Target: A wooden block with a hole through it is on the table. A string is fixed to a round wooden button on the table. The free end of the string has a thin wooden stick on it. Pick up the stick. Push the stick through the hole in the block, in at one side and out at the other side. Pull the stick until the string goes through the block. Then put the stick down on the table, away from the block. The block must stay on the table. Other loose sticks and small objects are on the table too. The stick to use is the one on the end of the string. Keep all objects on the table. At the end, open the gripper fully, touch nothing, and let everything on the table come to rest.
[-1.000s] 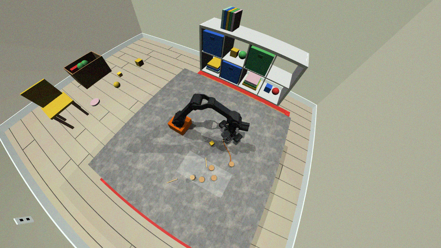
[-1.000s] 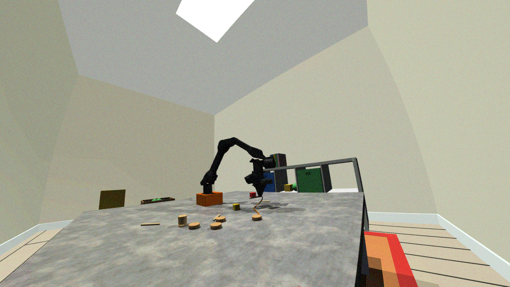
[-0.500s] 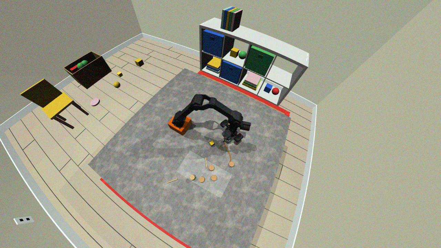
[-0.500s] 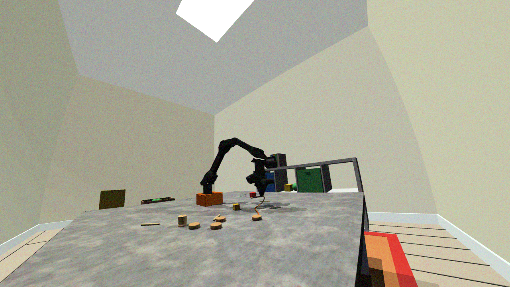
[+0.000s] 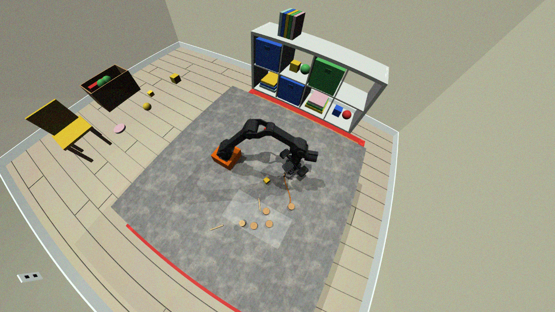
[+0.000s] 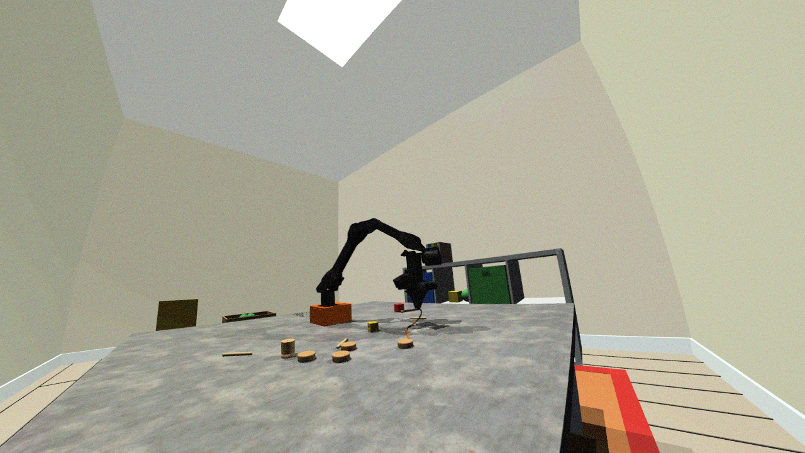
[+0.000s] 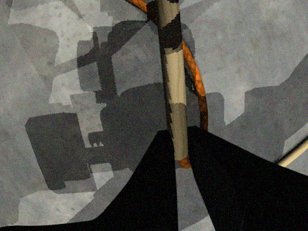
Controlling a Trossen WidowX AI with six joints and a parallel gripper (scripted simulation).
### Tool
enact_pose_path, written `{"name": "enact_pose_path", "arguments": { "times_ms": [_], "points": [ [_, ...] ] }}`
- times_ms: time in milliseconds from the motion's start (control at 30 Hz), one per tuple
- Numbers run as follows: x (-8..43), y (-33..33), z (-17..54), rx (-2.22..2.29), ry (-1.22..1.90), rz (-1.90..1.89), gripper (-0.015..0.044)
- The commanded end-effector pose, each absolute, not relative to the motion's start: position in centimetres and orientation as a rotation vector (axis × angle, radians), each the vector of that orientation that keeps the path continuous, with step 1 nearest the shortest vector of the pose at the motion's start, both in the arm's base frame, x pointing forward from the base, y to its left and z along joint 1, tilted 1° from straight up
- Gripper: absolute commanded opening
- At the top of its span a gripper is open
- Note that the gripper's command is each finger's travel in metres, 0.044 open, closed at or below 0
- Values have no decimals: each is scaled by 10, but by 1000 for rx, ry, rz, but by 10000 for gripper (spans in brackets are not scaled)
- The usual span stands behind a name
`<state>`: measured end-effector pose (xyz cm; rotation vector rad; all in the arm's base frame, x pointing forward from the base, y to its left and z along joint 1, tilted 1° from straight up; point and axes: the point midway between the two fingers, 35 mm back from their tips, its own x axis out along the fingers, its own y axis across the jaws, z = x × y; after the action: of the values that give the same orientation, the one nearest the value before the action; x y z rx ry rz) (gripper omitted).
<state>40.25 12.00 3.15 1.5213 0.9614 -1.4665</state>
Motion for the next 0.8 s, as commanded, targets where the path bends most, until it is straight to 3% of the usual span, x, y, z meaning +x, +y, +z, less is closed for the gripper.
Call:
{"name": "enact_pose_path", "arguments": {
  "times_ms": [0,767],
  "points": [
    [406,128,34,1530,967,-1459,0],
    [418,155,35,1538,962,-1466,0]
  ]
}}
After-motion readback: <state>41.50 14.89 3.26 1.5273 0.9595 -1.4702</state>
